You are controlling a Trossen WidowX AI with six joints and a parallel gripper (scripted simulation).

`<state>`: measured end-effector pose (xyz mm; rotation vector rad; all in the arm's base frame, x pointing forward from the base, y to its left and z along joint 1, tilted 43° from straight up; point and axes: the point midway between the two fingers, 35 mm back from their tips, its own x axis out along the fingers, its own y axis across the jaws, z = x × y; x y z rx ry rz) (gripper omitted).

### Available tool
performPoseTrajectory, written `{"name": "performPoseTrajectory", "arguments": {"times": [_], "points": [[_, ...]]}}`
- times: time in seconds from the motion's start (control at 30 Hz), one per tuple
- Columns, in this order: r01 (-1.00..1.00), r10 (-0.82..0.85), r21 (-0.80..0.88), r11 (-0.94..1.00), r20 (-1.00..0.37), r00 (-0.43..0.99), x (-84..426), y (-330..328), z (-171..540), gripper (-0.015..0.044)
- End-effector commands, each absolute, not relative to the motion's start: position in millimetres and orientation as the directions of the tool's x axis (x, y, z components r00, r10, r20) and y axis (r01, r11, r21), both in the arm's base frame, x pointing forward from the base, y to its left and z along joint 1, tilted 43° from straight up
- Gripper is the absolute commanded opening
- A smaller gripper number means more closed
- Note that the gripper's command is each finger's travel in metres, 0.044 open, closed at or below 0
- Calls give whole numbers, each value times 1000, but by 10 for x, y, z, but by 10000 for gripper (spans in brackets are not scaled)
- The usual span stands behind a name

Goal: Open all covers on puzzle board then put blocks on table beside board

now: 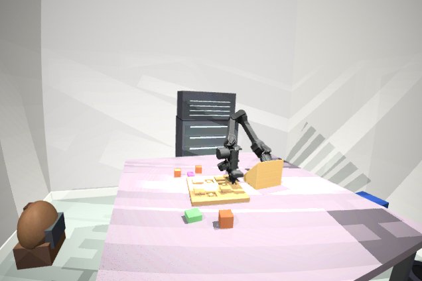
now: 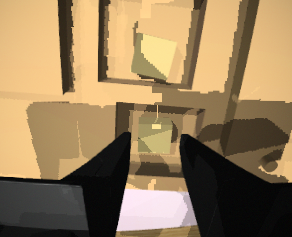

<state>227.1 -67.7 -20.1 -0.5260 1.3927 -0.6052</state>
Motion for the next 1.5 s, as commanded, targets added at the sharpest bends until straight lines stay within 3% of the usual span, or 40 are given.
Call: {"name": "performPoseTrajectory", "arguments": {"times": [0.0, 0.3, 0.63, 1.47], "points": [[76, -675, -671, 737, -734, 71, 2259, -707, -221, 144], [76, -676, -671, 737, -734, 71, 2262, -749, -265, 144], [83, -671, -666, 742, -738, 75, 2280, -731, -256, 80], [79, -671, -666, 742, -738, 73, 2268, -537, -71, 80]]}}
